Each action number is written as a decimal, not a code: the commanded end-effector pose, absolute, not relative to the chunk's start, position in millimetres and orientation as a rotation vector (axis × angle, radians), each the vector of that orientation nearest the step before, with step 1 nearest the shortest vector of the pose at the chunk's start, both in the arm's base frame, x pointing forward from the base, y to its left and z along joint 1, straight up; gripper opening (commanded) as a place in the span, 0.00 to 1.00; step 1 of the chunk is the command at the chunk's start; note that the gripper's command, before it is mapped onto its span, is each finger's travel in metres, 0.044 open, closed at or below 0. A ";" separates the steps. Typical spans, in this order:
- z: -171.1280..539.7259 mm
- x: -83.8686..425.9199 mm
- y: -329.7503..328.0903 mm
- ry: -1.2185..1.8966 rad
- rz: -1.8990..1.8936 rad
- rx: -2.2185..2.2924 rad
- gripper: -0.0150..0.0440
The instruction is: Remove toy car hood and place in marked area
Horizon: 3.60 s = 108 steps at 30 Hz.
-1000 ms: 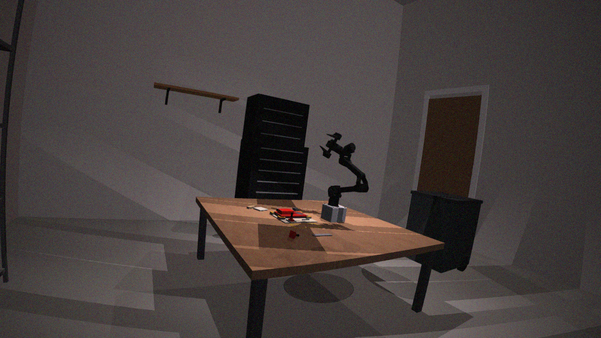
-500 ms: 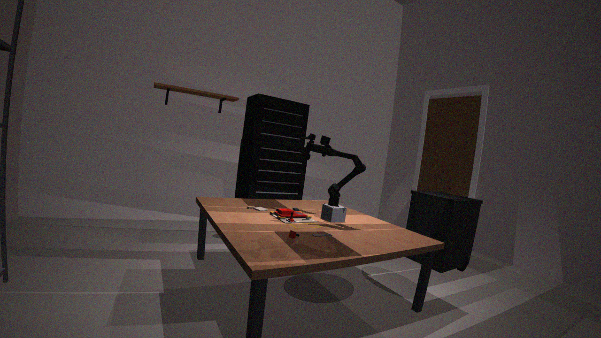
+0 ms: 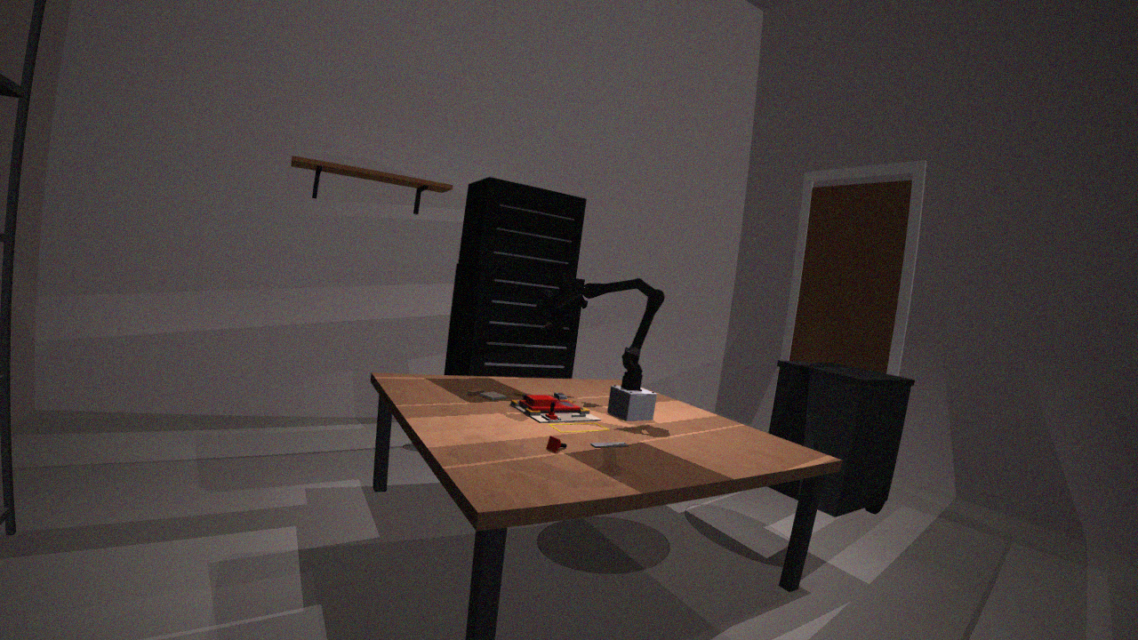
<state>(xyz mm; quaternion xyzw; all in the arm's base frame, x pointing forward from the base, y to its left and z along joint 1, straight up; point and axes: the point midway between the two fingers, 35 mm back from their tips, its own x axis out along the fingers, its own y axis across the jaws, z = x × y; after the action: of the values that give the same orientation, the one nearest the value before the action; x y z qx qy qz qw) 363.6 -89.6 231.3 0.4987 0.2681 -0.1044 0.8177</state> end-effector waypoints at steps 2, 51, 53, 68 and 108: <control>192.3 375.1 -72.2 0.757 -0.222 0.866 1.00; 21.1 356.7 -6.5 1.540 0.164 -0.163 1.00; 19.2 356.7 -6.5 1.540 0.164 -0.163 1.00; 5.4 356.2 -6.8 1.540 0.164 -0.163 1.00; -17.6 354.7 -6.6 1.540 0.164 -0.163 1.00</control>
<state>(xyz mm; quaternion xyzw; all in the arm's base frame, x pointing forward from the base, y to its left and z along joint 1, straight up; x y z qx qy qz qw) 357.0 -6.0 -14.3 -0.0701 0.6923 0.0732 0.7145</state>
